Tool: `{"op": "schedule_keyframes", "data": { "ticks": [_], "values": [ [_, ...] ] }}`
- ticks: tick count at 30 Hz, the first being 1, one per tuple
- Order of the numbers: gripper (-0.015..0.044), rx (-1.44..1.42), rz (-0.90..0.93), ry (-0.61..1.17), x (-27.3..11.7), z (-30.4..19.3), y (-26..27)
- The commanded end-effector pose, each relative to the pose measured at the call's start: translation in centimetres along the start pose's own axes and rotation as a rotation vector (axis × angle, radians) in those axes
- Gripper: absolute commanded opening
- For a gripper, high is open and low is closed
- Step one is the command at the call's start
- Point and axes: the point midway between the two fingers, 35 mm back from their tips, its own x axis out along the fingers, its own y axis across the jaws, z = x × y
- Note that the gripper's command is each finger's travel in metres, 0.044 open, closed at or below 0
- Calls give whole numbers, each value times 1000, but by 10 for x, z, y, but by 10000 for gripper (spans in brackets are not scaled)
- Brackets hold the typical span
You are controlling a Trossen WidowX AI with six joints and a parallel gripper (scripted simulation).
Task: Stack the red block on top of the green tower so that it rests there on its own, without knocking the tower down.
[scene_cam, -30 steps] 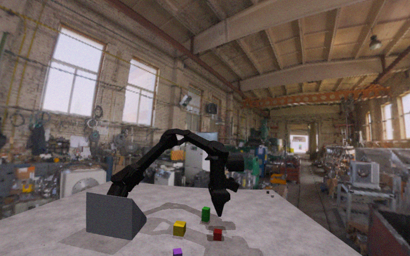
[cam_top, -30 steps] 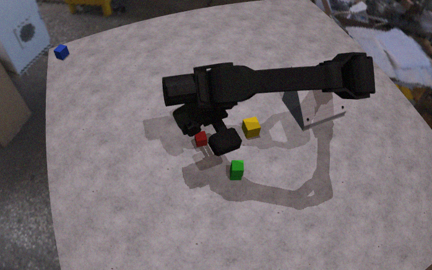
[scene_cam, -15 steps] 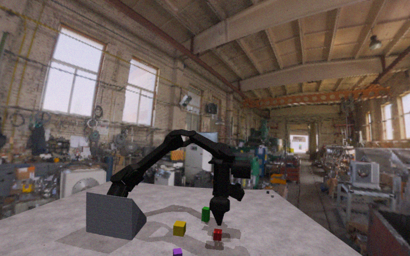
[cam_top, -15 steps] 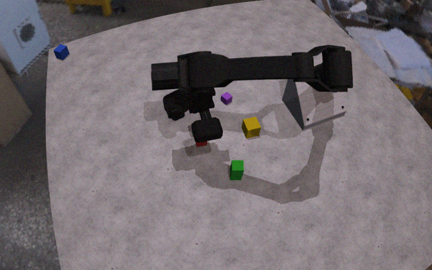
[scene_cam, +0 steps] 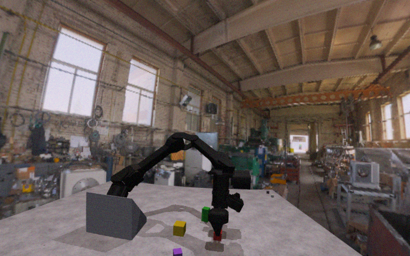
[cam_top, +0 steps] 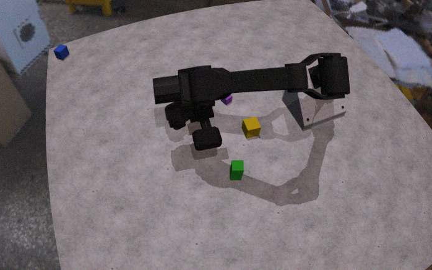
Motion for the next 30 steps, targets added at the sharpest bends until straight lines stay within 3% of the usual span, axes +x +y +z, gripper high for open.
{"op": "schedule_keyframes", "data": {
  "ticks": [1, 28, 30],
  "values": [
    [440, 10, 4, 4, 7, -2, 0],
    [440, 10, 5, 5, 30, -2, 0],
    [387, 10, 5, 5, 30, -2, 0]
  ]
}}
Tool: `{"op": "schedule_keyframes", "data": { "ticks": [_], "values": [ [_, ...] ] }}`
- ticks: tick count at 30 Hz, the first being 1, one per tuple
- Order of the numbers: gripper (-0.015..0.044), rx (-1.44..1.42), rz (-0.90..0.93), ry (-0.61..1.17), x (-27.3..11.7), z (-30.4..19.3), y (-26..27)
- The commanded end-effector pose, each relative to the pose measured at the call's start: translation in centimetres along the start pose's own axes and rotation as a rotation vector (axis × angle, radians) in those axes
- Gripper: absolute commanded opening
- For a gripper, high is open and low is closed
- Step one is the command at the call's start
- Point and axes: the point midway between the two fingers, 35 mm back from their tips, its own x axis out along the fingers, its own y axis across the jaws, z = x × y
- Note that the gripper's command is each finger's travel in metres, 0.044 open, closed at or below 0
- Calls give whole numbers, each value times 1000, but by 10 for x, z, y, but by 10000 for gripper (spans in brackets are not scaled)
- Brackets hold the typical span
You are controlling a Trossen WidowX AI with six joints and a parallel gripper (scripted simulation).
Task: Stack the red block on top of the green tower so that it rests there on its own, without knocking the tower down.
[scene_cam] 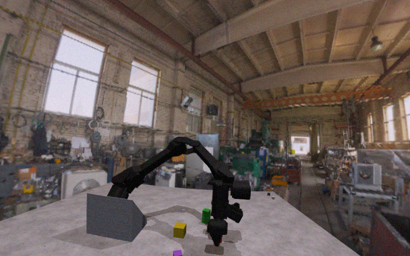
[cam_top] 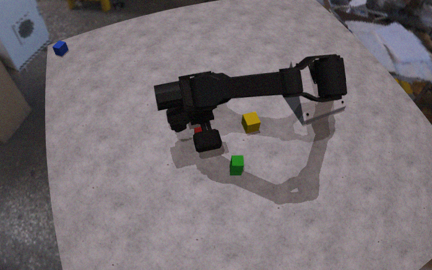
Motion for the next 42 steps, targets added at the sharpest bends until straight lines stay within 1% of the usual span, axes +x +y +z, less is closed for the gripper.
{"op": "schedule_keyframes", "data": {
  "ticks": [1, 10, 17, 20, 39, 42],
  "values": [
    [361, 6, 4, -1, 0, 0, 0],
    [125, 6, 4, -1, 0, 0, 0],
    [78, 6, 4, -1, 0, 0, 0],
    [0, 6, 3, -2, -7, 0, 0],
    [0, 6, -1, -2, -110, 0, -1],
    [0, 6, -1, -2, -118, 0, -1]
  ]
}}
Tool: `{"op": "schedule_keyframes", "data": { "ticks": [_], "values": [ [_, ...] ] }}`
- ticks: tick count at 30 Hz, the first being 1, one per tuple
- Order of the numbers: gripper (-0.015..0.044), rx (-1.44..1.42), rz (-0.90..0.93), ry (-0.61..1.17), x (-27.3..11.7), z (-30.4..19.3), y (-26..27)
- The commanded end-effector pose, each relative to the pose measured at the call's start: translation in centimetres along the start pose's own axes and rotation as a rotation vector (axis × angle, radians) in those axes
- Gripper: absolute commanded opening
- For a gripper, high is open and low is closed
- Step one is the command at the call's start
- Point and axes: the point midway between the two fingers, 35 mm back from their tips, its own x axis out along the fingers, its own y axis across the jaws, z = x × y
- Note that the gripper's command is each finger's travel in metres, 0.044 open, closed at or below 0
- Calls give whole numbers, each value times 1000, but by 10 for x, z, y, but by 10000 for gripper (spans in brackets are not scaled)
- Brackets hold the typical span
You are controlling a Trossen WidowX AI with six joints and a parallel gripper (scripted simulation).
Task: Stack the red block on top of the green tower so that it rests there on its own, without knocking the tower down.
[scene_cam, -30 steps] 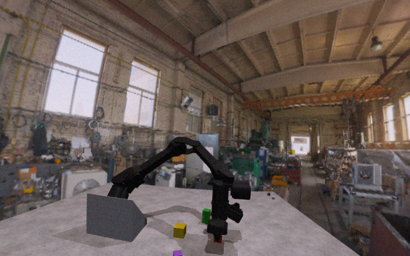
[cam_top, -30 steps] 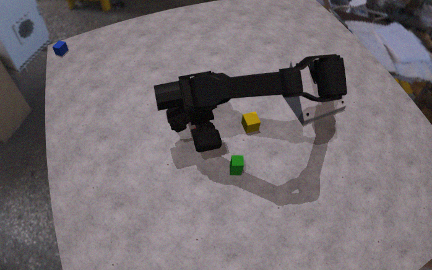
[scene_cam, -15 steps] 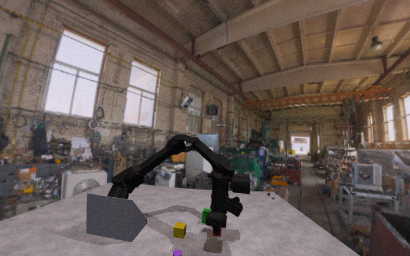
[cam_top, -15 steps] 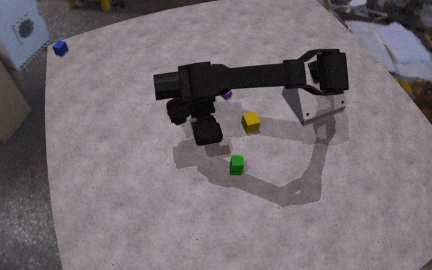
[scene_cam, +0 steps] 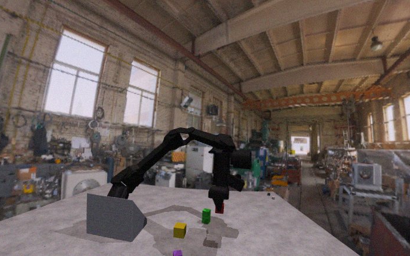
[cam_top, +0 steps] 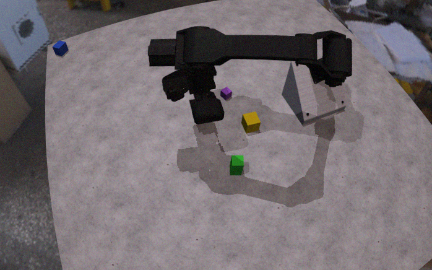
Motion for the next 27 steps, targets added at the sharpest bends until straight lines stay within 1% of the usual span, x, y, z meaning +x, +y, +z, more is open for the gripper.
{"op": "schedule_keyframes", "data": {
  "ticks": [1, 7, 27],
  "values": [
    [0, -9, -4, 1, -8, 0, 0],
    [0, -8, -5, 1, -8, -1, 4],
    [0, -7, -1, 2, -8, -57, 114]
  ]
}}
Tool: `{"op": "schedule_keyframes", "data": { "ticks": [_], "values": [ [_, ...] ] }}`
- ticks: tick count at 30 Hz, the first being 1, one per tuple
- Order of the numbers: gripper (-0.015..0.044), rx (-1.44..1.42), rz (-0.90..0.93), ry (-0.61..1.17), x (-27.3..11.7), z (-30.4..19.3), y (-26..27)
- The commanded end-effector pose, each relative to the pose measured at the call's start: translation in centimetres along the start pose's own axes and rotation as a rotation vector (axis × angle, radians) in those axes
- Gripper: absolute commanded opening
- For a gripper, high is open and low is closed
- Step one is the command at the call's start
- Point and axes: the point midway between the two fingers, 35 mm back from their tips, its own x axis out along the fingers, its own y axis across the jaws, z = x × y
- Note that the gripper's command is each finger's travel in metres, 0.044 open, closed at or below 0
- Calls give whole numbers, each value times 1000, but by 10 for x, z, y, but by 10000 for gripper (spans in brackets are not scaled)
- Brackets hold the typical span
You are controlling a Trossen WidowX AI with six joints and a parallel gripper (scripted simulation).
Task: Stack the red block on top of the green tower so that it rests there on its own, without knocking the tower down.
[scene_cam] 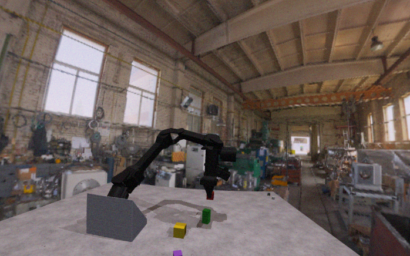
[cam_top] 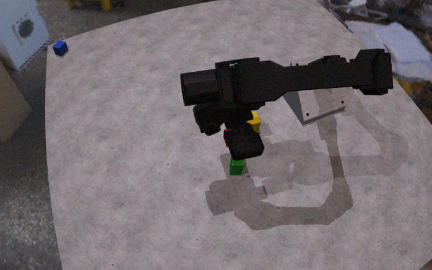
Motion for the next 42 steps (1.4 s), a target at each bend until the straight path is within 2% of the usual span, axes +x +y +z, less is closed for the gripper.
{"op": "schedule_keyframes", "data": {
  "ticks": [1, 5, 22, 42],
  "values": [
    [0, 7, 7, 0, 0, -11, 16],
    [0, 6, 8, 0, 3, -13, 19],
    [0, 6, 10, 0, 61, -15, 21],
    [0, 6, 10, 0, 62, -15, 21]
  ]
}}
